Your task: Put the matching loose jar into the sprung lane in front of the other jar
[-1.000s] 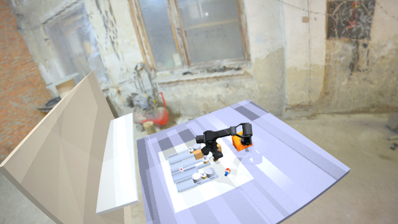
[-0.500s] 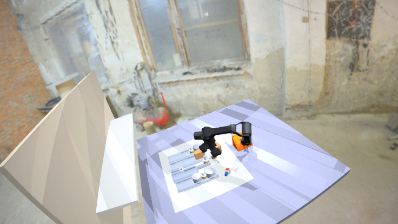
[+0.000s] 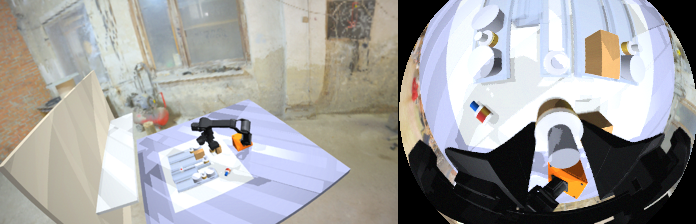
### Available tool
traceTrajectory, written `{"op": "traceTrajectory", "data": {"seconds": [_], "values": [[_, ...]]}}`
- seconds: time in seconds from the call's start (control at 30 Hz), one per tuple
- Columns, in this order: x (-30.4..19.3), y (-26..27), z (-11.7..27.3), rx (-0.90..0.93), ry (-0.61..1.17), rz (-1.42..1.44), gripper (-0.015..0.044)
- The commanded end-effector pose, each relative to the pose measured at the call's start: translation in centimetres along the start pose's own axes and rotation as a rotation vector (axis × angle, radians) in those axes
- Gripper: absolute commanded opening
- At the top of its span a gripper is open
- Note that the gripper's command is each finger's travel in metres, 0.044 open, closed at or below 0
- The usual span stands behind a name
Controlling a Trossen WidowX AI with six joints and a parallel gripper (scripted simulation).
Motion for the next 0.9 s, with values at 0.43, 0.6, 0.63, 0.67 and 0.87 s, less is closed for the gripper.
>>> {"op": "traceTrajectory", "data": {"seconds": [0.43,0.6,0.63,0.67,0.87], "values": [[1.5,-0.4,-4.5,0.000,0.004,-0.014,0.0000],[1.6,-0.4,-5.5,0.000,0.004,-0.014,0.0000],[1.6,-0.4,-5.9,0.001,0.004,-0.014,0.0000],[1.5,-0.4,-6.3,0.001,0.004,-0.014,0.0000],[1.6,-0.4,-6.8,0.001,0.004,-0.014,0.0000]]}}
Point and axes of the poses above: the point midway between the two fingers, 35 mm back from their tips, its own z axis back along the fingers, its own y axis across the jaws, x = y × z, the point moved 5 cm from there along z, back along the fingers, and after that the axes turned 11 degrees about -z, right-handed, at the moved point
